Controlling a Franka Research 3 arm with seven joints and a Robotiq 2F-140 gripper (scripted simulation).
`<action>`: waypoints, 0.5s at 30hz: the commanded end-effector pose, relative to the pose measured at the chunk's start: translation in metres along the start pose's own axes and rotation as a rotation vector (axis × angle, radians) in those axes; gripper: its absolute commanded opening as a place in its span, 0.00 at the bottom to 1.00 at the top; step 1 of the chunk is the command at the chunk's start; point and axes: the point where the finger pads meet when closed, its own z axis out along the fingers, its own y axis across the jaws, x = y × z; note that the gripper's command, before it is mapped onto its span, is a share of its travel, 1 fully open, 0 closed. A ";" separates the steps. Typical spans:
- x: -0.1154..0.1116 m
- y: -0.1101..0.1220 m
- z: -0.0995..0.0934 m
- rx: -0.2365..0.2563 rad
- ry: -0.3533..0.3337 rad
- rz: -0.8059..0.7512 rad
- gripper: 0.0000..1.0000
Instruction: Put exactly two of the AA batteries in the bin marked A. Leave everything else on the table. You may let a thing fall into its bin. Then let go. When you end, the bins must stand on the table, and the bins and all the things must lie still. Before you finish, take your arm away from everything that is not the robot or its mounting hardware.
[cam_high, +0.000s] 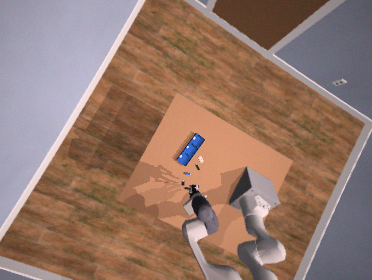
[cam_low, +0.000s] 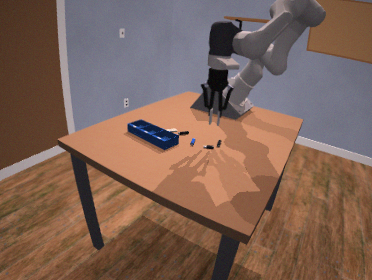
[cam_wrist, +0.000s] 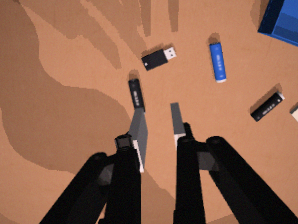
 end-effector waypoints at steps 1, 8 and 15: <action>-0.001 -0.021 0.010 -0.011 0.024 -0.010 0.17; -0.003 -0.034 0.015 -0.011 0.024 -0.010 0.17; -0.003 -0.031 0.015 -0.011 0.024 -0.010 0.17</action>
